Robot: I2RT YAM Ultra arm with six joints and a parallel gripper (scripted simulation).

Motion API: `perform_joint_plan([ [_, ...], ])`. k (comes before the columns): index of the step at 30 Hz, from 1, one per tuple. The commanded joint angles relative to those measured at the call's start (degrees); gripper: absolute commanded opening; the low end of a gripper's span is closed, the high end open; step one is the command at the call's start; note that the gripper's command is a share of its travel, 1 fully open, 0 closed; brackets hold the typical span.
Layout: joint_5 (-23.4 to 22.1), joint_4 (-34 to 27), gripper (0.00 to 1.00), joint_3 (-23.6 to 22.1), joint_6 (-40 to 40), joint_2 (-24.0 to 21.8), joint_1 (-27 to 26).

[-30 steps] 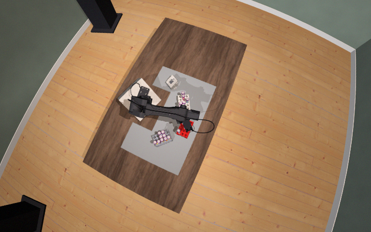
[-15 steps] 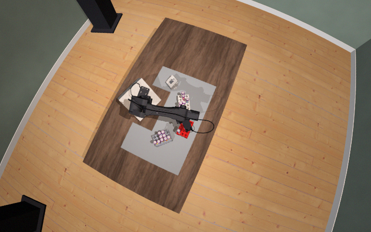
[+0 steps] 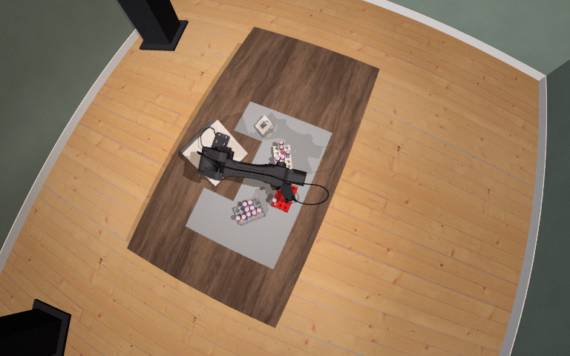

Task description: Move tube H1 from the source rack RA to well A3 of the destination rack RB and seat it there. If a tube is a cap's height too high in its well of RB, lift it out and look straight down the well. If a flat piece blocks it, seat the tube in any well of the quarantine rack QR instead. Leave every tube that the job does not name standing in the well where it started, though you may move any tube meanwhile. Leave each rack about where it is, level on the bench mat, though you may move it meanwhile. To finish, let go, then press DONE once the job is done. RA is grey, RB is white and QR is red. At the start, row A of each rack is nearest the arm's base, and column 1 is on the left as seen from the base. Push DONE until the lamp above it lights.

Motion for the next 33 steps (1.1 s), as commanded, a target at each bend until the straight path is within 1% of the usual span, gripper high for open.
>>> perform_joint_plan([
  [1,-0.2,1.2,0.30,-0.4,-0.8,-1.6,-0.2],
  [3,-0.3,1.5,0.30,-1.2,-0.9,-1.5,-0.6],
  [5,-0.2,1.7,0.30,0.0,-1.0,-1.6,-0.6],
  [11,-0.4,2.2,0.30,-1.7,-1.1,-1.1,-0.9],
  [14,-0.3,2.5,0.30,-0.1,-1.2,-0.8,-0.5],
  [21,-0.3,1.9,0.30,-0.8,-0.8,-0.3,-0.4],
  [22,-0.3,1.9,0.00,-0.8,-0.8,-0.3,-0.4],
  [33,-0.3,1.9,0.00,-0.8,-0.8,-0.3,-0.4],
])
